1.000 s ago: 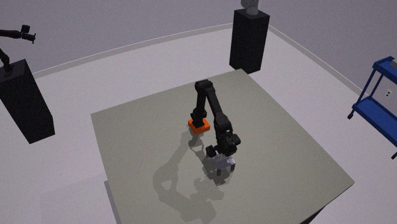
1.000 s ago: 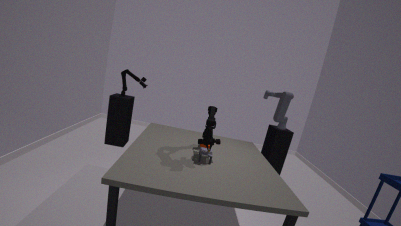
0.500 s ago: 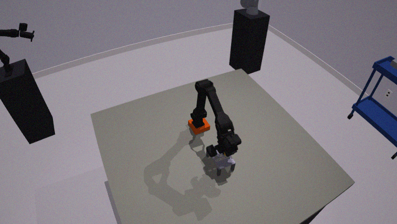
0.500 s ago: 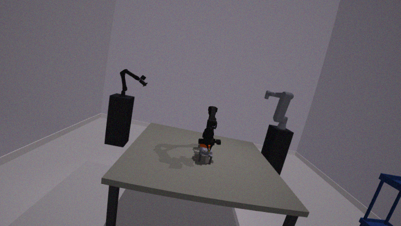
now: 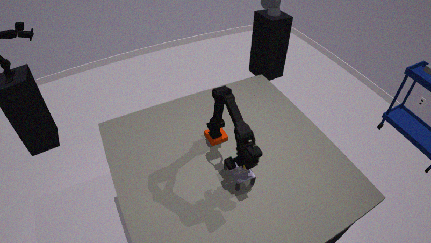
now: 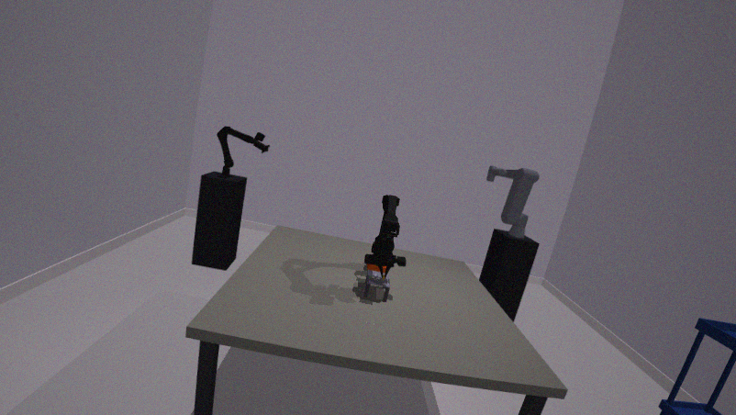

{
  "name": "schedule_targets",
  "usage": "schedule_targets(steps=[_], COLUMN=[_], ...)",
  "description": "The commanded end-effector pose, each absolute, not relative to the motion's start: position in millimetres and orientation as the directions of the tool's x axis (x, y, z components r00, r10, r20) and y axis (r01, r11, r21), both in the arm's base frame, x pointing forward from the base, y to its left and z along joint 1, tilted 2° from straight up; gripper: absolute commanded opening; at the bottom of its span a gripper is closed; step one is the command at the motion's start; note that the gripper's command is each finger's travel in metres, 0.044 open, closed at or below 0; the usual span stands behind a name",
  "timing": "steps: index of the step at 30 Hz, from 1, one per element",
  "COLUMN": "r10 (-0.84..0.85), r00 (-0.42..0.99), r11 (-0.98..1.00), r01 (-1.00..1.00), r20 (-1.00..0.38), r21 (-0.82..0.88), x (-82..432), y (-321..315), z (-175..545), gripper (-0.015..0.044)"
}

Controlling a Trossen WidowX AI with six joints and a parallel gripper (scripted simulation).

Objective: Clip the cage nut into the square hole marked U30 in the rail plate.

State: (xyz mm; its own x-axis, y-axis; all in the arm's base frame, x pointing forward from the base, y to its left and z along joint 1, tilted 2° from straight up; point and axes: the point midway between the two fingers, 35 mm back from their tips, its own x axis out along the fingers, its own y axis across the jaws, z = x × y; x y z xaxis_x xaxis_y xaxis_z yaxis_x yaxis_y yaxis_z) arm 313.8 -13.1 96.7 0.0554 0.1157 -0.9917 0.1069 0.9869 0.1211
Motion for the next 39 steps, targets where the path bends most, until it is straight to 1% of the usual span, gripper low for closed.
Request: schedule_targets(steps=[1, 39], r10=[0.101, -0.001], r00=[0.057, 0.045], r11=[0.988, 0.993], r01=[0.110, 0.117], r20=[-0.993, -0.999], r21=[0.106, 0.004], x=[314.4, 315.0], y=[-13.0, -8.1], z=[97.0, 95.7], gripper=[0.0023, 0.0023])
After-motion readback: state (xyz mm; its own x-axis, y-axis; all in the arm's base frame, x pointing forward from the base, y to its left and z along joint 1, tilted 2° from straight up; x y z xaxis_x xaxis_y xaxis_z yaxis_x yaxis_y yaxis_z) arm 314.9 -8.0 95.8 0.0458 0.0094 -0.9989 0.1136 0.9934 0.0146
